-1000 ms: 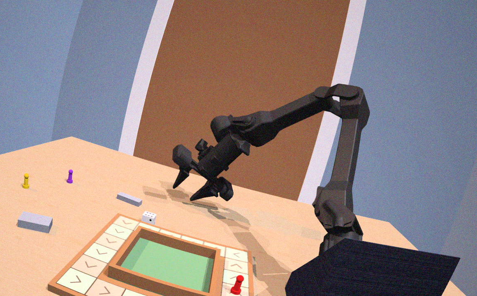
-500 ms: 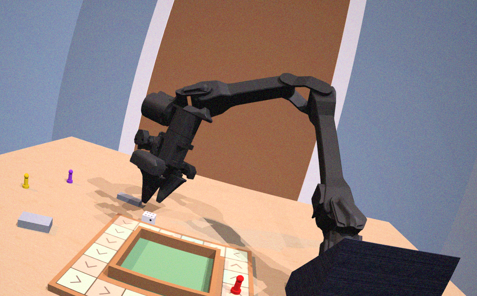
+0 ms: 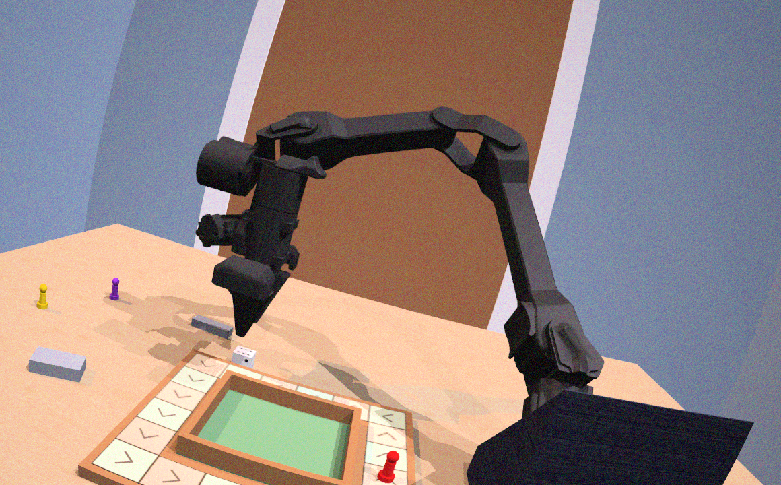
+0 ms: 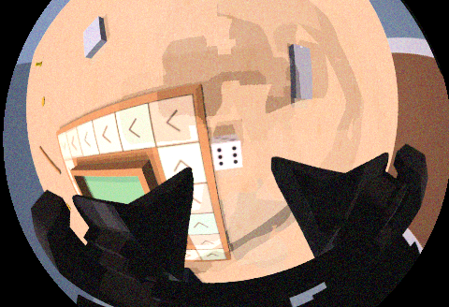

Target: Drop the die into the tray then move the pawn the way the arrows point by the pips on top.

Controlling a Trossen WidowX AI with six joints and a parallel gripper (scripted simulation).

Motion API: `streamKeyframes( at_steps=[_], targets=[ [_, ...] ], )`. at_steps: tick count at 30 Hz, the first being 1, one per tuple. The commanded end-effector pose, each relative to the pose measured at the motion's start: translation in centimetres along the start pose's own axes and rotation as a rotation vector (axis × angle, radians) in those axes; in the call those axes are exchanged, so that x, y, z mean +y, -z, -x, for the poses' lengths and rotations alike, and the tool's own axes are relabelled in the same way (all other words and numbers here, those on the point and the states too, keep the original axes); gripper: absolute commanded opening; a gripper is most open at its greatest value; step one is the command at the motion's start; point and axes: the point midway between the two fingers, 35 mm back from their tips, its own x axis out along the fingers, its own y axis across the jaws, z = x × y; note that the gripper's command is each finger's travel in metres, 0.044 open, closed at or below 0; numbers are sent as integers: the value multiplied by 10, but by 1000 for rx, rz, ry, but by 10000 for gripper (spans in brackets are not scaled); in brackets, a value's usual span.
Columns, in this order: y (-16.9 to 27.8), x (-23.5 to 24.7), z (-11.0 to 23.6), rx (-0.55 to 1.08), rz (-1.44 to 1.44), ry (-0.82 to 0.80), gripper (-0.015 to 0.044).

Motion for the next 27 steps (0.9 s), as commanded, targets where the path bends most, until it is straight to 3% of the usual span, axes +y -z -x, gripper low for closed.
streamKeyframes(
  at_steps=[1,27],
  targets=[
    [3,1,-15,20,14,6,275],
    [4,0,-46,20,14,7,275]
  ],
)
